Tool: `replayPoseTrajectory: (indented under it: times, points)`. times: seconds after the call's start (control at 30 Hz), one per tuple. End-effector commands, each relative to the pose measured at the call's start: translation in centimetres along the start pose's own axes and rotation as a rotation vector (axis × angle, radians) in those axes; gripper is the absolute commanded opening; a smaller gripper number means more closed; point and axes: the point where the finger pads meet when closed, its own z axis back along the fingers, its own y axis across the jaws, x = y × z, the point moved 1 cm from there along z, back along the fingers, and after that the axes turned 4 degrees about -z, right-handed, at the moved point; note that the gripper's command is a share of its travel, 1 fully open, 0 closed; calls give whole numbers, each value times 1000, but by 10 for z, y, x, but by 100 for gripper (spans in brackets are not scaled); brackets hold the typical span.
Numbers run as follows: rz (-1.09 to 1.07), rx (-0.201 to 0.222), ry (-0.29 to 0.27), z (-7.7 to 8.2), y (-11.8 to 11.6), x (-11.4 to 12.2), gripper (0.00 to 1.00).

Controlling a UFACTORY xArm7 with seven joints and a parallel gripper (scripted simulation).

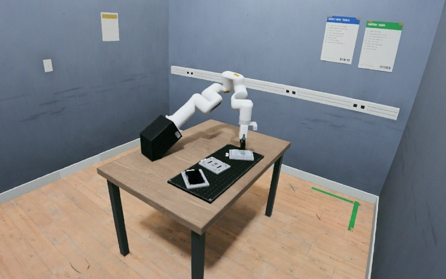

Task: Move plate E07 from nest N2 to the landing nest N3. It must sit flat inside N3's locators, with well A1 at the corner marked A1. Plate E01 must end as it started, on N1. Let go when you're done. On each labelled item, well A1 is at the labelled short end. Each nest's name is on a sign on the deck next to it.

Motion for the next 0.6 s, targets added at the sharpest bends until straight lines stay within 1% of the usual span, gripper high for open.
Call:
replayPoseTrajectory:
  times: [0.0,0.17,0.23,0.57]
  points:
    - [-1,3,4,-6,1,-1,100]
    - [-1,3,4,-14,1,-1,100]
    - [-1,3,4,-14,1,-1,100]
    - [-1,3,3,-31,2,-1,100]
